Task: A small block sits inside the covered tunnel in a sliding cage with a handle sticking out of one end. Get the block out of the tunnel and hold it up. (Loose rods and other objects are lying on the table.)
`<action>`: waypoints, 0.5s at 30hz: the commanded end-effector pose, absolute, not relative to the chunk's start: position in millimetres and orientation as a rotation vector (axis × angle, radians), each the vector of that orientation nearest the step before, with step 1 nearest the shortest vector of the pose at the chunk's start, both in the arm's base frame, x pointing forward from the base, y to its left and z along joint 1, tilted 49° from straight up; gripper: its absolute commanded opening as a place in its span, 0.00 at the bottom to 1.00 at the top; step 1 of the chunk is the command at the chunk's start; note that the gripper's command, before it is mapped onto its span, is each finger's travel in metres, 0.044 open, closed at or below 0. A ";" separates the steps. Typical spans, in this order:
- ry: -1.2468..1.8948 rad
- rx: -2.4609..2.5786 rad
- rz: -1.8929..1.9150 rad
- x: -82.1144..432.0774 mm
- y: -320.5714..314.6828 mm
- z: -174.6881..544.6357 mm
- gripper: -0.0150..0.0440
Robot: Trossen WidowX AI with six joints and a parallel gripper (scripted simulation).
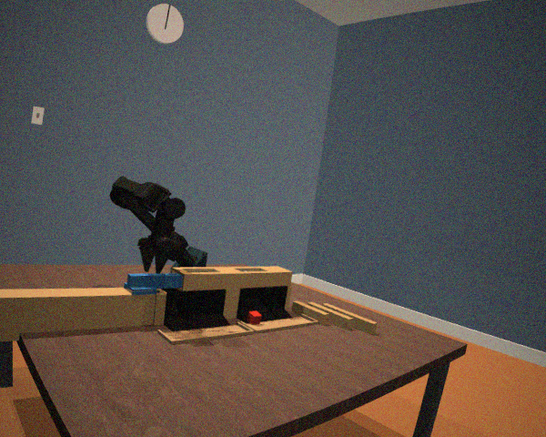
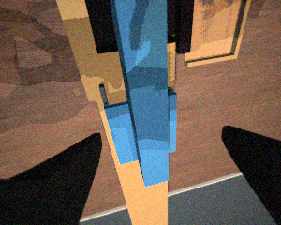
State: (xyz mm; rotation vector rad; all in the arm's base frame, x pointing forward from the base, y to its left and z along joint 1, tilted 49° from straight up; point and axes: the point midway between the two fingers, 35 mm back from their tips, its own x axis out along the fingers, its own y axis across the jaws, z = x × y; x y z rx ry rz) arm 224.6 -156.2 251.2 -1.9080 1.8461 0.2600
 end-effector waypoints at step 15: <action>1.233 -0.797 -0.841 230.5 -147.9 250.4 1.00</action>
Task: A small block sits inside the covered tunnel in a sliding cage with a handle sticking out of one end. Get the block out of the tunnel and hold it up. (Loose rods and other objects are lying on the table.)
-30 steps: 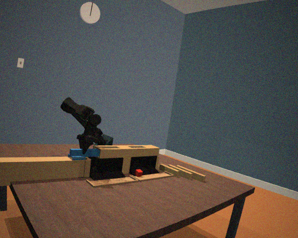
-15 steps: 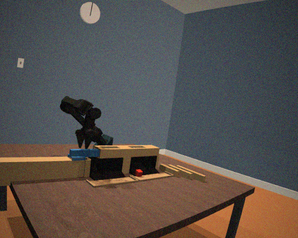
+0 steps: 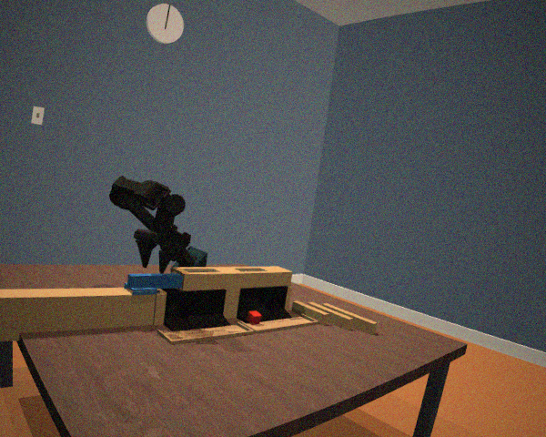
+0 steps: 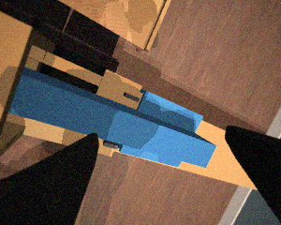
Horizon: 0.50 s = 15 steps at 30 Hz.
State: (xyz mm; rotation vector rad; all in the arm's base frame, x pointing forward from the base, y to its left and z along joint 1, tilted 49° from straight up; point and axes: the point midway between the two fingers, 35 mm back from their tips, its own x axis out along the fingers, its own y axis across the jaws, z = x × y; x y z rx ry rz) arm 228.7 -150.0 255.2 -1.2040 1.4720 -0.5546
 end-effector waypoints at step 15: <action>0.544 0.210 -1.374 226.0 -143.3 238.1 1.00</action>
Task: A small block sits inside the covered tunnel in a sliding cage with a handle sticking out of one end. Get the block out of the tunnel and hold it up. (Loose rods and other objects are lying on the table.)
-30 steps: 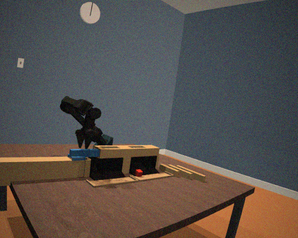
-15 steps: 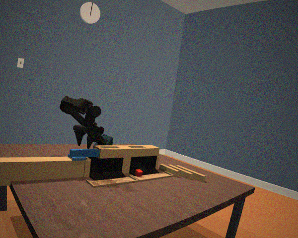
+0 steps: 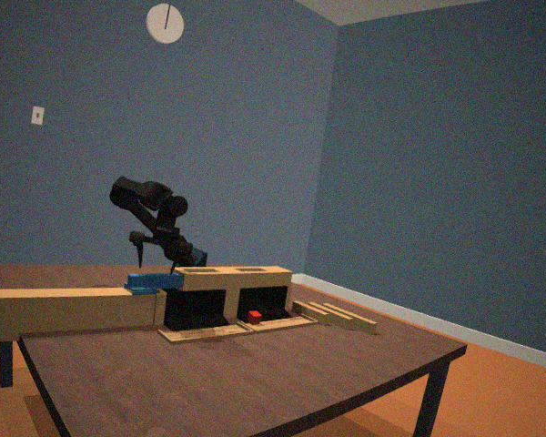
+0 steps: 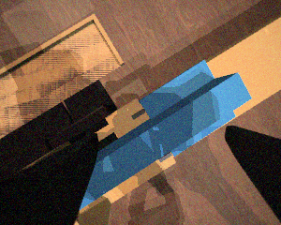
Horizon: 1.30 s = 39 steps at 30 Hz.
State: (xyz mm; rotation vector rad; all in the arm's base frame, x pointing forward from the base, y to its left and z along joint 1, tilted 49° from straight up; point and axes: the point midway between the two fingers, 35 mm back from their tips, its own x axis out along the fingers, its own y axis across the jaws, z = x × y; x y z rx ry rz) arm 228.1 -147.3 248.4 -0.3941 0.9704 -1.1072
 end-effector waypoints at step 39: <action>0.288 0.519 -1.478 223.3 -161.7 217.6 1.00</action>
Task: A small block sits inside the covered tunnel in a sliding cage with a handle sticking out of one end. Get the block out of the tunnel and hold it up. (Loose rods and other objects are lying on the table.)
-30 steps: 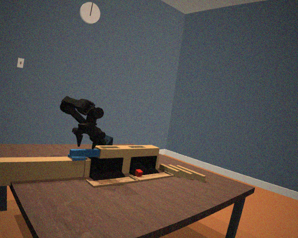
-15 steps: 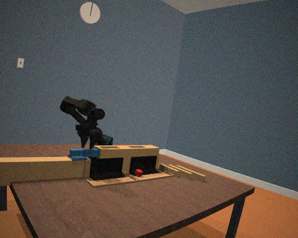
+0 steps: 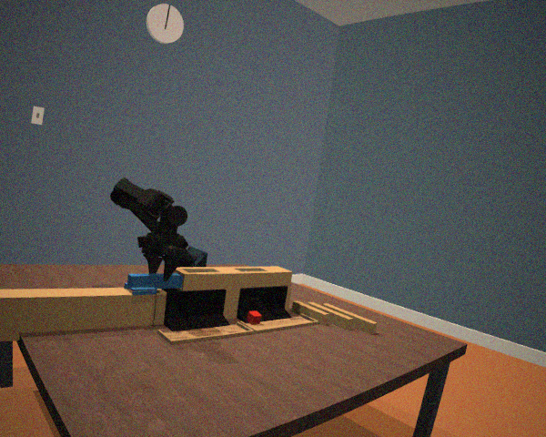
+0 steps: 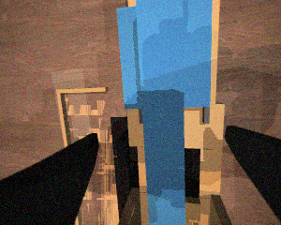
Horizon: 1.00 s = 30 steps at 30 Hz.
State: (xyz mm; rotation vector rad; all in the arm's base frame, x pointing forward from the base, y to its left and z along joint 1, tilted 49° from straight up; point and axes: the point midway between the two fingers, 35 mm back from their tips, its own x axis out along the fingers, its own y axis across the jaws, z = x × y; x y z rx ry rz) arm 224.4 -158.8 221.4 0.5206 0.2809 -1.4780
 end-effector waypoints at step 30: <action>0.282 0.518 -1.478 224.1 -162.9 205.1 0.25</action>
